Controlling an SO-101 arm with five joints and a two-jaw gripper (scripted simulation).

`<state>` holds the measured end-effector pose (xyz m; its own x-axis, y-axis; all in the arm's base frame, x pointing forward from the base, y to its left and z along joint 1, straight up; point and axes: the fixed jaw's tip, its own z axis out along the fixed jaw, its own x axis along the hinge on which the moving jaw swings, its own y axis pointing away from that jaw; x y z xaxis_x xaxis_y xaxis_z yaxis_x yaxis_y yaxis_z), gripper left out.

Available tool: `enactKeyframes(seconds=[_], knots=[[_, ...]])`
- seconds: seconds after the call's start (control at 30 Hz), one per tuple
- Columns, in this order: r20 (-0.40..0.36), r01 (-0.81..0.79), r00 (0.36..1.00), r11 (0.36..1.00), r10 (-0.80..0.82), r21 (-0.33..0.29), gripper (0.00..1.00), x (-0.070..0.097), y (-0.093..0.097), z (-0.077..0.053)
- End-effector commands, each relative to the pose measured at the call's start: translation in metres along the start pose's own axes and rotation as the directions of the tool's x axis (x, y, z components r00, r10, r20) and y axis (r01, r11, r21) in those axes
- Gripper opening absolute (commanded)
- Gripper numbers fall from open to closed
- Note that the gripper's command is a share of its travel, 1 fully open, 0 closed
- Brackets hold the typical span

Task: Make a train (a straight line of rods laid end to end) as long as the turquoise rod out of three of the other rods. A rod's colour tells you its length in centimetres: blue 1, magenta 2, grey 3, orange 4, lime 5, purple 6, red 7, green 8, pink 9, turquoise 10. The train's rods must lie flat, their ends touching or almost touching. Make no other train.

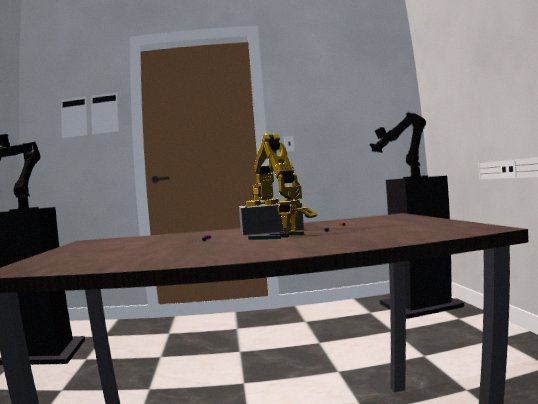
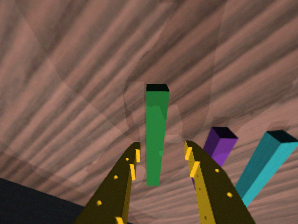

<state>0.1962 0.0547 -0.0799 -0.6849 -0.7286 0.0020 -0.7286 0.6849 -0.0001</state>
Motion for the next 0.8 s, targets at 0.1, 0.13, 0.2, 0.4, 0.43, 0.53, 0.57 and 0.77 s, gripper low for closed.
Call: enactKeyframes(seconds=[0.1, 0.13, 0.2, 0.4, 0.43, 0.53, 0.57, 0.77], knots=[[-0.003, 0.002, 1.000, 1.000, -0.002, -0.003, 0.17, -0.0007, 0.0022, 0.0033], [-0.003, 0.002, 1.000, 1.000, -0.002, -0.003, 0.16, -0.0007, 0.0022, 0.0033], [-0.003, 0.002, 1.000, 1.000, -0.002, -0.003, 0.15, -0.0007, 0.0022, 0.0033], [-0.003, 0.002, 1.000, 1.000, -0.002, -0.003, 0.13, -0.0007, 0.0022, 0.0033], [-0.003, 0.002, 1.000, 1.000, -0.002, -0.003, 0.12, -0.0007, 0.0022, 0.0033], [-0.003, 0.002, 1.000, 1.000, -0.002, -0.003, 0.10, -0.0007, 0.0022, 0.0033], [-0.003, 0.002, 1.000, 1.000, -0.002, -0.003, 0.09, -0.0007, 0.0022, 0.0033], [-0.003, 0.002, 1.000, 1.000, -0.002, -0.003, 0.05, -0.0007, 0.0022, 0.0033]])
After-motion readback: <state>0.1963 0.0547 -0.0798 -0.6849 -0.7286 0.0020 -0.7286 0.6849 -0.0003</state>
